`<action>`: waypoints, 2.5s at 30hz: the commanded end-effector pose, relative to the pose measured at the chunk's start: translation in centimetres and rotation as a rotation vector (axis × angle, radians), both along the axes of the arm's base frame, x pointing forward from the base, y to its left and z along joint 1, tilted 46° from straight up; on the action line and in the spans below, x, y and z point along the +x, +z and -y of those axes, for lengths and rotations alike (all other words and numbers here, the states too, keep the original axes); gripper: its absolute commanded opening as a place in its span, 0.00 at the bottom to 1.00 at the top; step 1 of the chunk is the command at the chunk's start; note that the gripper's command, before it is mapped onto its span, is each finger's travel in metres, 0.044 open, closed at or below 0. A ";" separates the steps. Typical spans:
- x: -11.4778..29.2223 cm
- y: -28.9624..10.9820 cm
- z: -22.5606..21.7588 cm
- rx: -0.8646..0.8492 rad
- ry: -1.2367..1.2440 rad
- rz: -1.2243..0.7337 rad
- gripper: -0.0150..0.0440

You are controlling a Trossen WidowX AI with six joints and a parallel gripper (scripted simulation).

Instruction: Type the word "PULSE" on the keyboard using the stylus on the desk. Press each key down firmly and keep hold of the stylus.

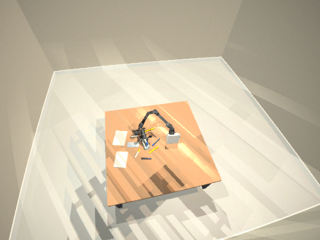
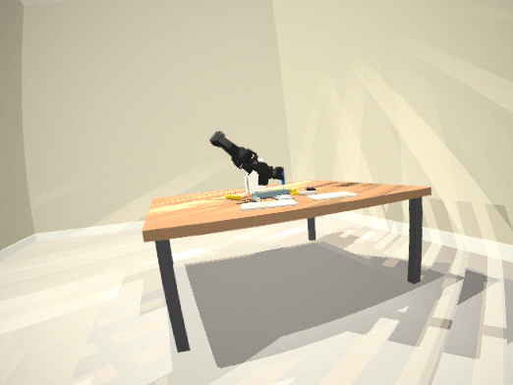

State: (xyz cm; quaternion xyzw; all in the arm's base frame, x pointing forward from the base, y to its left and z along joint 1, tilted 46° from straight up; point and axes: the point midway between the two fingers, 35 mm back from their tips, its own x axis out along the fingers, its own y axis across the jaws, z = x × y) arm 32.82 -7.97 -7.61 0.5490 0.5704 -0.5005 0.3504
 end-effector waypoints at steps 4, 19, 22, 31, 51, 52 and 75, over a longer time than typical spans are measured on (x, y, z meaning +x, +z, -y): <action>-0.1 -0.3 0.3 -0.001 0.004 -0.001 0.39; -0.2 -0.7 0.6 -0.001 0.004 -0.001 0.39; -0.3 -0.8 0.7 -0.001 0.004 -0.001 0.39; -0.3 -0.8 0.7 -0.001 0.004 -0.001 0.39; 0.5 1.8 -1.9 0.000 0.004 -0.001 0.39; 0.5 1.8 -1.9 0.000 0.004 -0.001 0.39; 1.6 7.9 4.6 -0.005 0.006 0.001 0.25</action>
